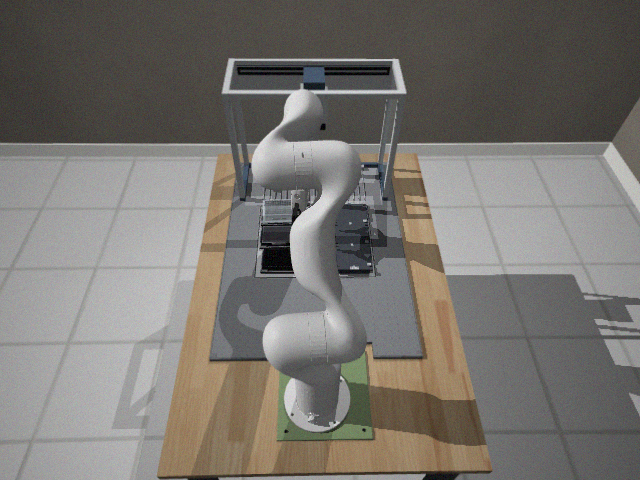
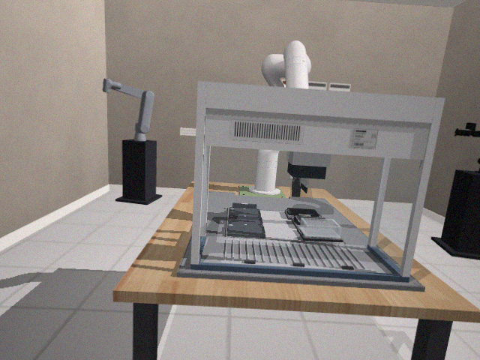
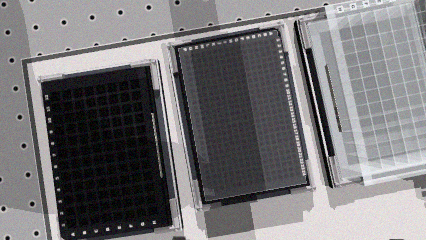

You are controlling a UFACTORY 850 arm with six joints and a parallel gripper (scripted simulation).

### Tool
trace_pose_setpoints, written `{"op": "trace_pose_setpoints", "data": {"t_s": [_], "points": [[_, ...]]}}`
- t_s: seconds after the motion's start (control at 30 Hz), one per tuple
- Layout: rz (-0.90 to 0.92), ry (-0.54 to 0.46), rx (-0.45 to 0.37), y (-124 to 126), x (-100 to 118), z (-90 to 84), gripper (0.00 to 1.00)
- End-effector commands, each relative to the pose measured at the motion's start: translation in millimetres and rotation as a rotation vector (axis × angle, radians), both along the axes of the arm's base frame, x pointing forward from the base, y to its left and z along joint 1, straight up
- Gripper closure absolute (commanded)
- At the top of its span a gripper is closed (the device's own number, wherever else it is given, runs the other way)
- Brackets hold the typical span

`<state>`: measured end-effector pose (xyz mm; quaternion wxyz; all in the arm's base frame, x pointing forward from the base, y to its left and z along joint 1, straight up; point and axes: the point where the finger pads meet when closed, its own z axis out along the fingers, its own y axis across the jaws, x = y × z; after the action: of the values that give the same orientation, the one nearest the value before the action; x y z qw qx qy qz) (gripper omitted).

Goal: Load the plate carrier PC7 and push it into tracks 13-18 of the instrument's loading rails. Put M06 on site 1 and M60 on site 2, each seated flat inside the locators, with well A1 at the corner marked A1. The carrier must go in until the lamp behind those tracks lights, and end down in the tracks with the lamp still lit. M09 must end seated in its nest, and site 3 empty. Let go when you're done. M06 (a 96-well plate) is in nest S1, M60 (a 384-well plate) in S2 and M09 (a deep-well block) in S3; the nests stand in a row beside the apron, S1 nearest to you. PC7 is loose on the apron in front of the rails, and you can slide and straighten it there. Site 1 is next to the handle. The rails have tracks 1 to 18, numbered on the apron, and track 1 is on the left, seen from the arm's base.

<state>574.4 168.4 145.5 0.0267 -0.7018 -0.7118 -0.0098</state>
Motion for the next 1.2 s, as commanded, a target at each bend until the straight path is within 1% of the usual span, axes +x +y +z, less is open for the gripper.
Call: {"op": "trace_pose_setpoints", "data": {"t_s": [0.0,0.13,0.27,0.43,0.83,1.17], "points": [[0.054,-0.010,-0.013,12,-1,1.7,0.00],[0.054,-0.010,-0.013,32,-4,2.7,0.00],[0.183,-0.030,-0.041,51,-8,3.9,0.00],[0.192,-0.031,-0.043,75,-14,5.3,0.00],[0.192,-0.031,-0.043,75,-14,5.3,0.00],[0.192,-0.031,-0.043,75,-14,-8.0,0.00]]}}
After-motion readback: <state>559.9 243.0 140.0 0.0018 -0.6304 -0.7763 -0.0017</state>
